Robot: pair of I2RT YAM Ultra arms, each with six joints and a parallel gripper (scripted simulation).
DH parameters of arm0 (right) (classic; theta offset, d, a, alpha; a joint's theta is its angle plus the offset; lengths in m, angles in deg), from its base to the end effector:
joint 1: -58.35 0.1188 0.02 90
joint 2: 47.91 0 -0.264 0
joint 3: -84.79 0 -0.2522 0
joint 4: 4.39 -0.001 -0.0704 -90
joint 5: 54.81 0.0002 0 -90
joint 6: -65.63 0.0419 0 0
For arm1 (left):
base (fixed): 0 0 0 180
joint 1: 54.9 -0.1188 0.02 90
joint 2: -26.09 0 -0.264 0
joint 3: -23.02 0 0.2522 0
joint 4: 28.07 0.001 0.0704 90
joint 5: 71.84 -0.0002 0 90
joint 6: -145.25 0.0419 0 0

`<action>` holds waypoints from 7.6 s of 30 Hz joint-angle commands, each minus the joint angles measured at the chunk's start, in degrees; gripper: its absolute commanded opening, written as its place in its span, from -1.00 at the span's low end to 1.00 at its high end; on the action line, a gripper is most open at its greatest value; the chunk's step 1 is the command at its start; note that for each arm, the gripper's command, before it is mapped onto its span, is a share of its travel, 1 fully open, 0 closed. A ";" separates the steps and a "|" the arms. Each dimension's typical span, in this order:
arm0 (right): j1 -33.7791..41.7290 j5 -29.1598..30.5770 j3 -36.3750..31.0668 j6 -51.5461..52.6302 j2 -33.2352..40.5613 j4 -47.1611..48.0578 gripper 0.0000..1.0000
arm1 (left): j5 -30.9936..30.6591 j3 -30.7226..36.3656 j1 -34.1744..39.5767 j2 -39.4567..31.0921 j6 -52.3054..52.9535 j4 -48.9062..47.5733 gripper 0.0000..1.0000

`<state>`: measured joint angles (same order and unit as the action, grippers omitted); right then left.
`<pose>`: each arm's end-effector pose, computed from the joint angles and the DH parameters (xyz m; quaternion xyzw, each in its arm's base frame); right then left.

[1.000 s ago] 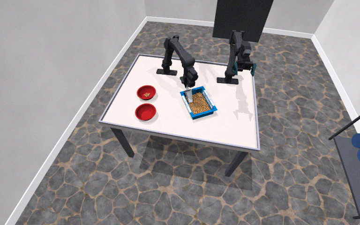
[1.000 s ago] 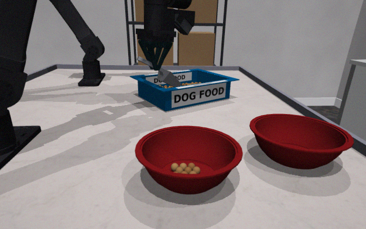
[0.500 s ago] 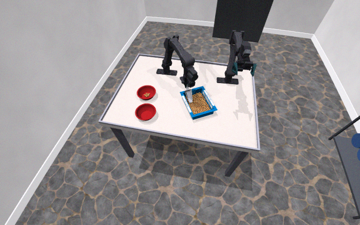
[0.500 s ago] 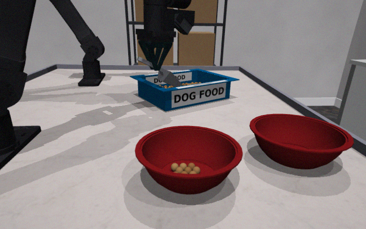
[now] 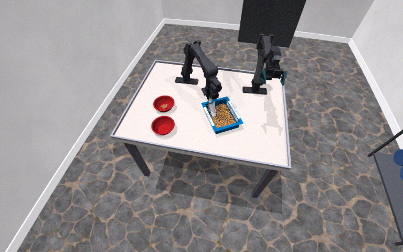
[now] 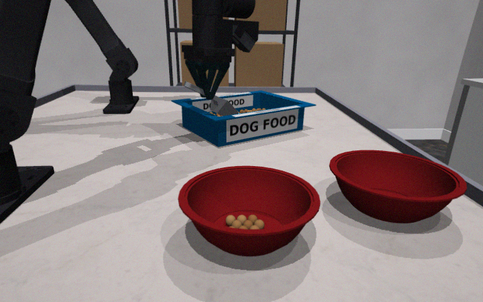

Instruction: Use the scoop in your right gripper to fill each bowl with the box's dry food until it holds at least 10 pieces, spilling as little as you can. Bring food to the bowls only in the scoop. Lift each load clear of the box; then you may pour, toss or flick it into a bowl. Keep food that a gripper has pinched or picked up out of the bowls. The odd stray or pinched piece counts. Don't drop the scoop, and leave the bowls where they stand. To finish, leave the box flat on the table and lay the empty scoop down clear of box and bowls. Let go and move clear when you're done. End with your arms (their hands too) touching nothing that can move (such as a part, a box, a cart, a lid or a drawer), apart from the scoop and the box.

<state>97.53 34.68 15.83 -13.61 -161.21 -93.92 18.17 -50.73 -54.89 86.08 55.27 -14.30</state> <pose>0.2881 0.2365 0.2391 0.2454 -0.9693 0.0026 0.0160 0.2452 0.0010 0.4072 0.0001 0.7072 0.0001 0.7070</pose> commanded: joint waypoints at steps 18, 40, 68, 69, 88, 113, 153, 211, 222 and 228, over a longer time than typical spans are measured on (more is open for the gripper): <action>-0.68 -0.05 5.46 -0.80 -4.18 0.58 -1.00 | -0.01 -0.73 -0.01 -0.45 -0.01 0.11 1.00; 0.14 0.24 8.44 -0.10 -1.31 -4.71 -1.00 | -0.01 -0.73 -0.01 -0.45 -0.01 0.11 1.00; -0.73 0.05 9.93 -0.14 0.13 -5.07 -1.00 | -0.01 -0.73 -0.01 -0.45 -0.01 0.11 -0.49; -0.73 0.05 9.96 -0.14 0.13 -5.07 -1.00 | -0.01 -0.73 -0.01 -0.45 -0.01 0.11 -0.49; -0.73 0.05 9.96 -0.14 0.13 -5.07 -1.00 | -21.75 11.86 -2.87 7.54 -16.45 -10.69 -0.49; -0.73 0.05 9.96 -0.14 0.13 -5.07 -1.00 | -67.56 40.85 -9.55 24.99 -46.67 -28.88 -0.49; -0.73 0.05 9.96 -0.14 0.13 -5.07 -1.00 | -67.30 48.81 -5.87 34.41 -58.48 -47.78 -0.49; -0.73 0.05 9.96 -0.14 0.13 -5.07 -1.00 | -56.56 45.08 5.89 46.27 -71.32 -70.73 -0.49; 1.37 1.10 3.52 1.21 3.88 -1.70 -1.00 | -56.83 45.03 5.57 45.12 -70.87 -70.08 -0.49; 2.27 1.72 1.18 2.07 7.01 0.21 -1.00 | -56.83 45.02 5.57 45.12 -70.87 -70.08 -0.49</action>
<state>98.84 35.49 18.34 -12.41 -156.82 -96.10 -38.75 -4.41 -49.25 132.02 -15.77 -84.26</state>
